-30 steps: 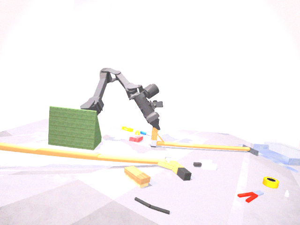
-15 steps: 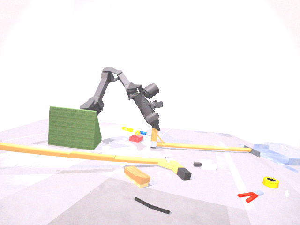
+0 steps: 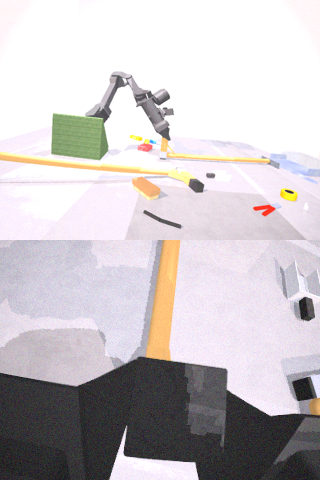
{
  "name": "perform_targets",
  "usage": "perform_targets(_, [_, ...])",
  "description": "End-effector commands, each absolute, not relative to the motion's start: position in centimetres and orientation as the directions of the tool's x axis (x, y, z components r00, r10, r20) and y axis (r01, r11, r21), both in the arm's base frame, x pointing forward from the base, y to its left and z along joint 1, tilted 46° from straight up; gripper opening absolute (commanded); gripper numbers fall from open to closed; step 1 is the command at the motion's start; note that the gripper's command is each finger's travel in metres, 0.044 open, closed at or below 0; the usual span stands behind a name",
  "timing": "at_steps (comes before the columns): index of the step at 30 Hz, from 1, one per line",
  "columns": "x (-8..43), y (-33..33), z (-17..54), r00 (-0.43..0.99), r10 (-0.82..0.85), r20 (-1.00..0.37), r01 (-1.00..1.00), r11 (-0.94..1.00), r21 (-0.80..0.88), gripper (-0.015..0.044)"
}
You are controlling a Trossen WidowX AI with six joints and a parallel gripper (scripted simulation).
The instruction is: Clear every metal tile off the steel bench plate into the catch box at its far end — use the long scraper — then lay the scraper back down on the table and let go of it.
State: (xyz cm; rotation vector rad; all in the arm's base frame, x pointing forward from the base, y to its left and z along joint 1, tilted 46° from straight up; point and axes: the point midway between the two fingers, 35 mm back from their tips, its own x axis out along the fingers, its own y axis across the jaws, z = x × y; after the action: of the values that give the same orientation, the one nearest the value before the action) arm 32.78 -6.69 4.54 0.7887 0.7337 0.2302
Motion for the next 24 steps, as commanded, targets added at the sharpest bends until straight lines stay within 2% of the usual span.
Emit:
perform_targets(1, [32.8,-7.2,4.3,0.737,0.440,-0.514,0.085,0.694,0.715,0.0000])
perform_targets(24, [36.2,-8.3,4.2,0.739,0.434,-0.514,0.090,0.693,0.715,0.0000])
